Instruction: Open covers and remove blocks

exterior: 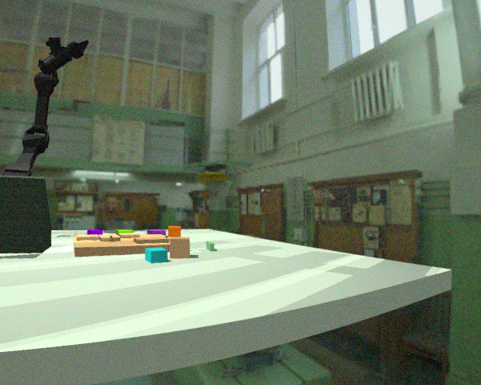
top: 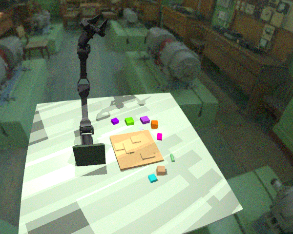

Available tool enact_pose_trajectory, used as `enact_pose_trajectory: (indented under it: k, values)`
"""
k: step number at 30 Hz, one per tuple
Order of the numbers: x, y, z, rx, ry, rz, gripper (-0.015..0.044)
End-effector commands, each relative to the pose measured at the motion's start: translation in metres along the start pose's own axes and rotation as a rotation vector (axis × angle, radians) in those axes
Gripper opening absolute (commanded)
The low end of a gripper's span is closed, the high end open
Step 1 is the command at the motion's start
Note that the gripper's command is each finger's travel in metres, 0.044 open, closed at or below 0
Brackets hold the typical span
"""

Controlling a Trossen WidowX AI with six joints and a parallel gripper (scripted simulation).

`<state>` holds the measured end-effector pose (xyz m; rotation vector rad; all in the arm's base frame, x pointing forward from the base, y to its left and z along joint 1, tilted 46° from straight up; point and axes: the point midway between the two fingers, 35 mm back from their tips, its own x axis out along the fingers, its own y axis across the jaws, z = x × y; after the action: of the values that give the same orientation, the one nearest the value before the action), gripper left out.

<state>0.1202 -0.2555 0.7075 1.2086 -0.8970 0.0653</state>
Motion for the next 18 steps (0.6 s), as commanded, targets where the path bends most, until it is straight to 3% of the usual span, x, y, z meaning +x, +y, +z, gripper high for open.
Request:
enact_pose_trajectory:
  k: [1,15,18]
  values:
    - [0.0,-0.001,0.0,0.0,0.0,-0.001,0.0374]
    - [0.012,-0.059,0.006,-0.011,0.013,-0.119,0.0006]
    - [0.015,-0.073,0.006,-0.013,0.021,-0.148,0.0]
